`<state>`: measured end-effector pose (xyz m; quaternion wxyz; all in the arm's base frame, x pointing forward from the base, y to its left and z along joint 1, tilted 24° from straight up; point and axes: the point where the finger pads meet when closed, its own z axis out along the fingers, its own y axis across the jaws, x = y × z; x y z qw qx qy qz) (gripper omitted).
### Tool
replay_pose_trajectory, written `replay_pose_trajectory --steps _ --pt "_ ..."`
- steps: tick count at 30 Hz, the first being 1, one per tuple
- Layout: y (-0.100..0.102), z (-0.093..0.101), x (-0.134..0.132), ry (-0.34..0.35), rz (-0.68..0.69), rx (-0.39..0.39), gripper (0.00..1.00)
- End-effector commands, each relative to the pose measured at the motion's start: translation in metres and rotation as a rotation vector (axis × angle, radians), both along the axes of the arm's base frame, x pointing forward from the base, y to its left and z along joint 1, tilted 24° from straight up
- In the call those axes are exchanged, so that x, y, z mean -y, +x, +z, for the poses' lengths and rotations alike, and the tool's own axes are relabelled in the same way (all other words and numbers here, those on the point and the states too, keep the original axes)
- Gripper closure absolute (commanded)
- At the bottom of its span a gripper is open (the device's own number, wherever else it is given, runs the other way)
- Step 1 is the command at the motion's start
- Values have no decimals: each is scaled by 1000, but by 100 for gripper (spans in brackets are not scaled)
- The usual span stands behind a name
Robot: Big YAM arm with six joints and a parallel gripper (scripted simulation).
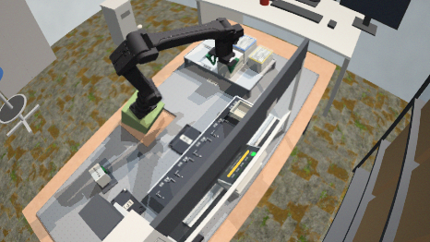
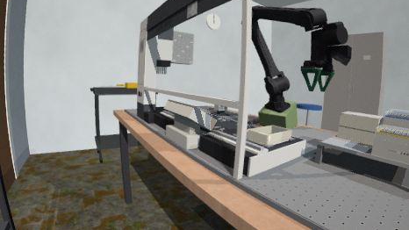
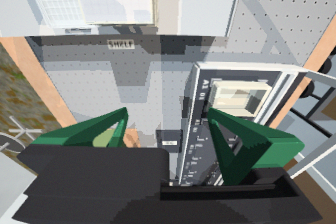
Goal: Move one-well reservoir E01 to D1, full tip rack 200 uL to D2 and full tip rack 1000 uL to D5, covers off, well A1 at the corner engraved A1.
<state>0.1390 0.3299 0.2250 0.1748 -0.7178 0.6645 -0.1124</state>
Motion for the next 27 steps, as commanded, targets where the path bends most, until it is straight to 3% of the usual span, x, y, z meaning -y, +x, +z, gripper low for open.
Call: replay_pose_trajectory --steps 1,2,3,4,5,6,10,16,17,22,23,27 --pt "3 16 2 48 -29 9 0" --pt "3 16 2 48 -29 9 0" --pt "-1 38 -13 96 -7 19 0" --pt "-1 38 -13 96 -8 19 0" --pt "-1 36 -14 89 -9 17 0" --pt "-10 11 1 36 -4 7 0" --pt "-28 -2 2 21 -4 4 0" --pt "-55 -12 3 28 -4 4 0" --pt "-54 8 -11 78 -4 7 0" --pt "-46 -5 -3 55 -31 5 0" --pt "-48 5 -21 81 -24 7 0" --pt "-58 6 -43 84 -3 6 0"
